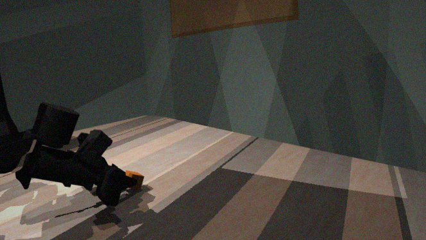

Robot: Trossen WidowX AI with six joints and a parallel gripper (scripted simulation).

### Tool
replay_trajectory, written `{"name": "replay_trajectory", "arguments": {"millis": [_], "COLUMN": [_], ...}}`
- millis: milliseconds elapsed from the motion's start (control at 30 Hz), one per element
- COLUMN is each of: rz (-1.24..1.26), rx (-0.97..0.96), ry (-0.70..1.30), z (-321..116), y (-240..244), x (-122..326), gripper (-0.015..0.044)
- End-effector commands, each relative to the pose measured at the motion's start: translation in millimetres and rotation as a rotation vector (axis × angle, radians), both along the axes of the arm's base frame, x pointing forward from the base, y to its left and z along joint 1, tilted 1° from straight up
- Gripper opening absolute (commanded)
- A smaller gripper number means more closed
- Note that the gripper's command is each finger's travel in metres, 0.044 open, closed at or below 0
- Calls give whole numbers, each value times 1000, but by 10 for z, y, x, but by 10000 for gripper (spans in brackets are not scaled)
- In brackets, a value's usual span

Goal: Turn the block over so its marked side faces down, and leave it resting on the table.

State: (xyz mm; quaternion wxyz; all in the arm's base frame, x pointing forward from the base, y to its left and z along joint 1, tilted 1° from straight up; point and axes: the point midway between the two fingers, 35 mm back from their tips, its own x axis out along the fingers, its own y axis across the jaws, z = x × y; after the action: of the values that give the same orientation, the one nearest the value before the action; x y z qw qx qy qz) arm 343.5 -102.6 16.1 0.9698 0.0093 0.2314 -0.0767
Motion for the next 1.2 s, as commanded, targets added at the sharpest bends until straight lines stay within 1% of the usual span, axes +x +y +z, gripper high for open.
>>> {"name": "replay_trajectory", "arguments": {"millis": [0, 367, 1167], "rz": [1, 1, 1], "rx": [7, 7, 7], "ry": [1, 1, 1], "z": [-14, -14, -14], "y": [5, 5, 5], "x": [-3, -3, -3], "gripper": [157, 440, 440]}}
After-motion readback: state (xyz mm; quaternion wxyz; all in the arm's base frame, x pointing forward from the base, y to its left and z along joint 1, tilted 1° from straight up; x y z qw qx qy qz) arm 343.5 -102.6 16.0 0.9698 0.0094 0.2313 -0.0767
